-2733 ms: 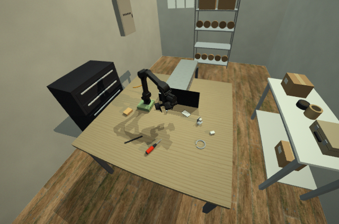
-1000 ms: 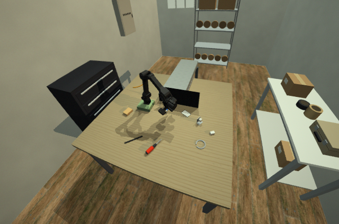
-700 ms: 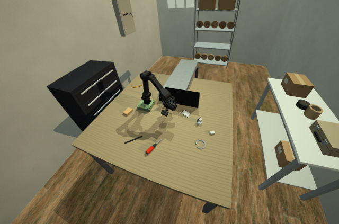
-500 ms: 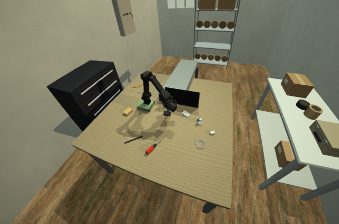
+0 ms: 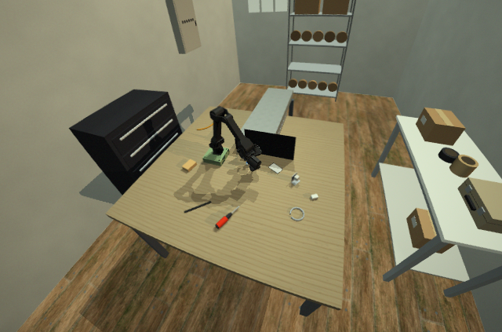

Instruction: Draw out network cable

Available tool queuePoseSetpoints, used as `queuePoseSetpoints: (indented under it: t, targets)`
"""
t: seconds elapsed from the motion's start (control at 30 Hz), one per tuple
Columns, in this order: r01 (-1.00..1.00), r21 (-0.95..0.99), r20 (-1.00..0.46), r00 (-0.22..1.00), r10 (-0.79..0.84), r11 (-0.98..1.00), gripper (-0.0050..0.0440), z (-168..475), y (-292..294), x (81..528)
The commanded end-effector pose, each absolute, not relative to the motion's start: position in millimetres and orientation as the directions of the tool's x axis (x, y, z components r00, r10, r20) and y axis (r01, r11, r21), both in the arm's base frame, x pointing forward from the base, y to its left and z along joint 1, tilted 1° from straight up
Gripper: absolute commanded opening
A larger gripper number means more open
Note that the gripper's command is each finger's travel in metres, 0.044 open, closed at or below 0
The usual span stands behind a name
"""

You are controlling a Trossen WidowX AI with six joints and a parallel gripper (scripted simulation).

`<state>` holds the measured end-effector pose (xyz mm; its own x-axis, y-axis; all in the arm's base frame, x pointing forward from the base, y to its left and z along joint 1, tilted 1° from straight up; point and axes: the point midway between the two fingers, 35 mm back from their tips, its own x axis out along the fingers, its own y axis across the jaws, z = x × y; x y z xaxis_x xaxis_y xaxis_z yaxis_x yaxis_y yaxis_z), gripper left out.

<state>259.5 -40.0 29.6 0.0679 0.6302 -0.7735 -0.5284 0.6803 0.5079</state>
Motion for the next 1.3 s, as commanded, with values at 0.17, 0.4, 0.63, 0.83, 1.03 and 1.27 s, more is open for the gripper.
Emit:
queuePoseSetpoints:
  t: [0.17,0.4,0.63,0.83,1.03,1.27]
  targets:
    - [-0.755,0.433,-0.693,0.070,0.717,0.492,0.0440,25.4,-24.9,256.8]
    - [-0.893,0.316,-0.603,0.071,0.795,0.320,0.0440,21.3,-10.5,247.8]
    - [-0.966,0.170,-0.521,0.080,0.850,0.196,0.0440,19.5,1.6,240.7]
    - [-0.989,0.060,-0.471,0.090,0.878,0.134,0.0440,19.1,8.3,236.6]
    - [-0.994,-0.008,-0.444,0.099,0.891,0.107,0.0440,19.4,11.0,236.3]
    - [-0.994,-0.025,-0.454,0.105,0.885,0.106,0.0440,24.3,6.1,238.7]
